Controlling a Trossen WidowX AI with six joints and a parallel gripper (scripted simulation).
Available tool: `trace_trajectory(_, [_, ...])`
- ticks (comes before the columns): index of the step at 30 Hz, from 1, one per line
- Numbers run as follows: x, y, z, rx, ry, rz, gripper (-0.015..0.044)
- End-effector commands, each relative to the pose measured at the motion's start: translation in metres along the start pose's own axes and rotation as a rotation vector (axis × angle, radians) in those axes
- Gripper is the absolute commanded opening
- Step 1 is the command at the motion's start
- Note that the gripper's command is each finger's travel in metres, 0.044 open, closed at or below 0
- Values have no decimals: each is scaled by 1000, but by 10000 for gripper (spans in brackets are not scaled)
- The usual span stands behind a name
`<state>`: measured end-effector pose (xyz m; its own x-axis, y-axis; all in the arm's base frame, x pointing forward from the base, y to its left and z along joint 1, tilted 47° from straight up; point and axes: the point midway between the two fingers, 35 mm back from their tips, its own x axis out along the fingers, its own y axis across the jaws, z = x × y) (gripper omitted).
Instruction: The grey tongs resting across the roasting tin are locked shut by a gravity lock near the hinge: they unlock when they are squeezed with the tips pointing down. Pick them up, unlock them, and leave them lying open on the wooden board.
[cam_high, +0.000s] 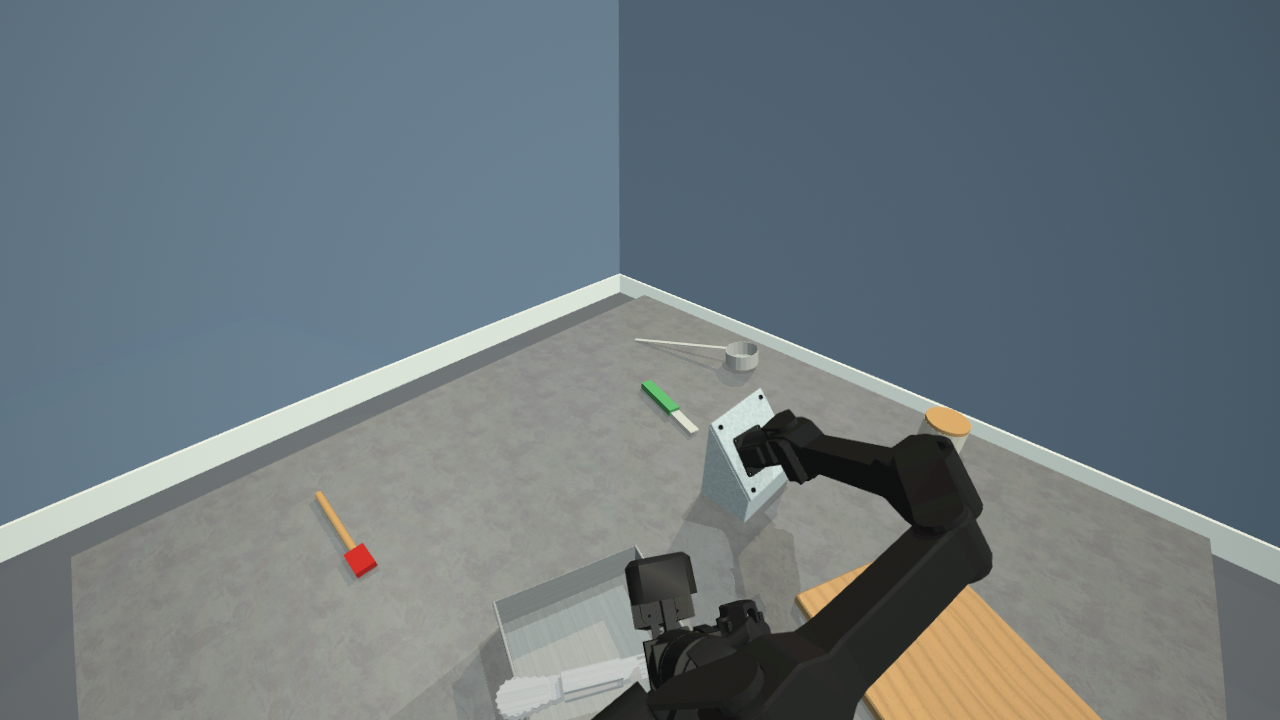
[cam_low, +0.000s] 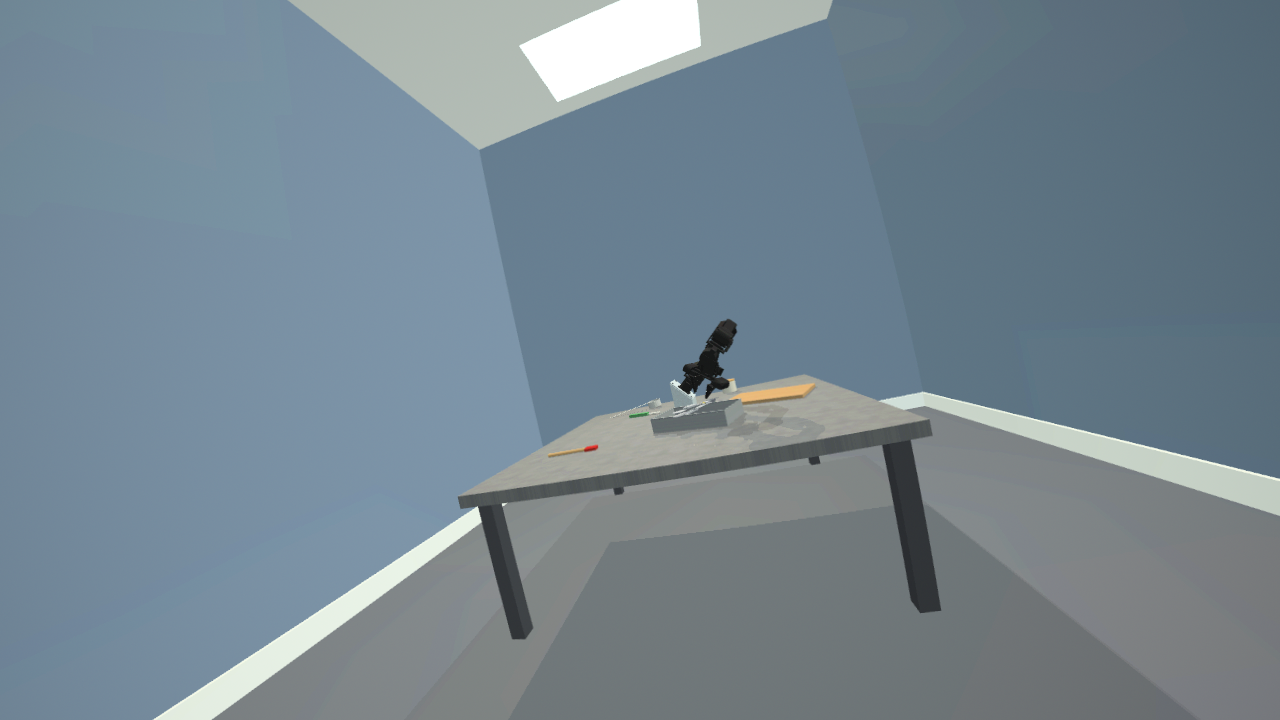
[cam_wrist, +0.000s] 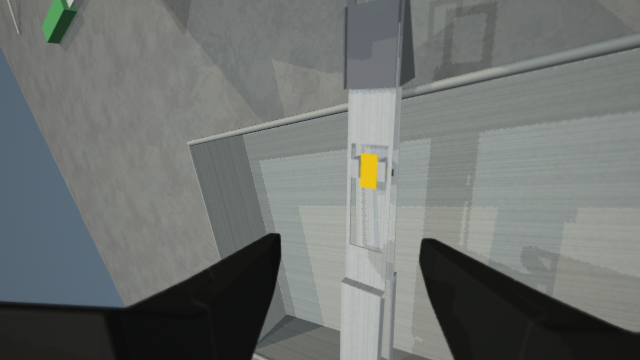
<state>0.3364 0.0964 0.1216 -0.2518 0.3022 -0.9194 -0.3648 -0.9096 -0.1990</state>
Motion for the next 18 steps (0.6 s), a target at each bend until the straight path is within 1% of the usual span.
trace_trajectory(1, [-1,-4,-1,-43,-7,-17,260])
trace_trajectory(12, [-4,-9,-4,-43,-7,-18,260])
trace_trajectory(18, [1,-10,-5,-43,-7,-18,260])
